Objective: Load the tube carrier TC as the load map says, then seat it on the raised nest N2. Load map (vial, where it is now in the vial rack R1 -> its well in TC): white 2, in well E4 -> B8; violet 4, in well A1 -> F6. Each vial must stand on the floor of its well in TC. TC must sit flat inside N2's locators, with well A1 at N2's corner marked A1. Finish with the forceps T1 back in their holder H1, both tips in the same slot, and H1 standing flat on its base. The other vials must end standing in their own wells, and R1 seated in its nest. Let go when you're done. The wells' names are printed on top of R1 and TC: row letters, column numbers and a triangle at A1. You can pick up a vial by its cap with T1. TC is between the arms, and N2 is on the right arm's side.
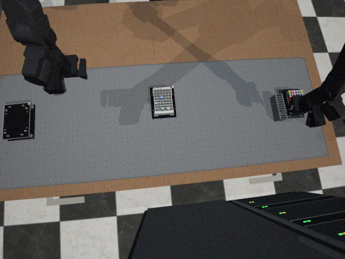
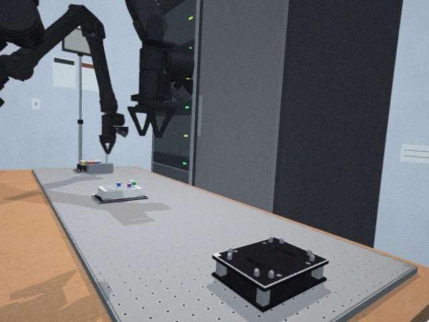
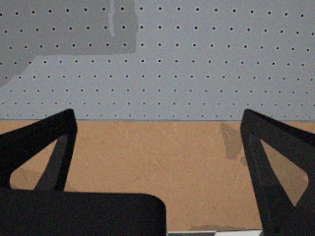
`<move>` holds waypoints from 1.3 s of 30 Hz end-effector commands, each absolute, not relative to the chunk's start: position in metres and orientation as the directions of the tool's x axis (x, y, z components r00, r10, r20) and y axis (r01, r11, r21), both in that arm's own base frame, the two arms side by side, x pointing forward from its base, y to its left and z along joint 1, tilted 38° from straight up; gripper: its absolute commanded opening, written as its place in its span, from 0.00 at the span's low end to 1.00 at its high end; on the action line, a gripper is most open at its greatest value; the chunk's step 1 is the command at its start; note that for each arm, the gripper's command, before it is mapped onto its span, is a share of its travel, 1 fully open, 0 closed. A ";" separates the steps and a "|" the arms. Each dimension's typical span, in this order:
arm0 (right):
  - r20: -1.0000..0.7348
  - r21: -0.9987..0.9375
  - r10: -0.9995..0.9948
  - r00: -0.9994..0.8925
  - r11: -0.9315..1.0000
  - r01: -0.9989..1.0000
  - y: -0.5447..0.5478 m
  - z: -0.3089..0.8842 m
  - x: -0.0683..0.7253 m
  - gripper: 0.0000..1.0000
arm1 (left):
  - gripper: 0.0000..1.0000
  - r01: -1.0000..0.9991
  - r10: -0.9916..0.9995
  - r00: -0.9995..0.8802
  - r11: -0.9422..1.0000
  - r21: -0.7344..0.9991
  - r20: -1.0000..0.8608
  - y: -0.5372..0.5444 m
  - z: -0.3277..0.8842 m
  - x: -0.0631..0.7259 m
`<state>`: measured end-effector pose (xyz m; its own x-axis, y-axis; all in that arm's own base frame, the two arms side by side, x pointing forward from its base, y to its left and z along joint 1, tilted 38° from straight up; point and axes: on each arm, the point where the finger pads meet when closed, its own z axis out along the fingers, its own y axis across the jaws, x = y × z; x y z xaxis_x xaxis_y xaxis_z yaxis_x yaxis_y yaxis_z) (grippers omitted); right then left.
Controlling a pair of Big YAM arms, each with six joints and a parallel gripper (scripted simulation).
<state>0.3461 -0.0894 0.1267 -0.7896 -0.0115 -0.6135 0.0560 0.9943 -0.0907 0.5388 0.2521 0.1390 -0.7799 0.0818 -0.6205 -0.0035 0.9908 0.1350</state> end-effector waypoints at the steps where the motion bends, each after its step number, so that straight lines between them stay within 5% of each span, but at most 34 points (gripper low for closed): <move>1: -0.627 -0.094 -0.012 -0.779 0.994 0.061 -0.091 0.136 0.351 1.00 | 0.25 -0.010 0.082 -0.775 0.990 0.141 -0.627 0.256 0.155 0.528; 39: -0.627 -0.094 -0.012 -0.779 0.994 0.061 -0.091 0.136 0.351 1.00 | 0.25 -0.009 0.083 -0.775 0.990 0.143 -0.627 0.249 0.199 0.493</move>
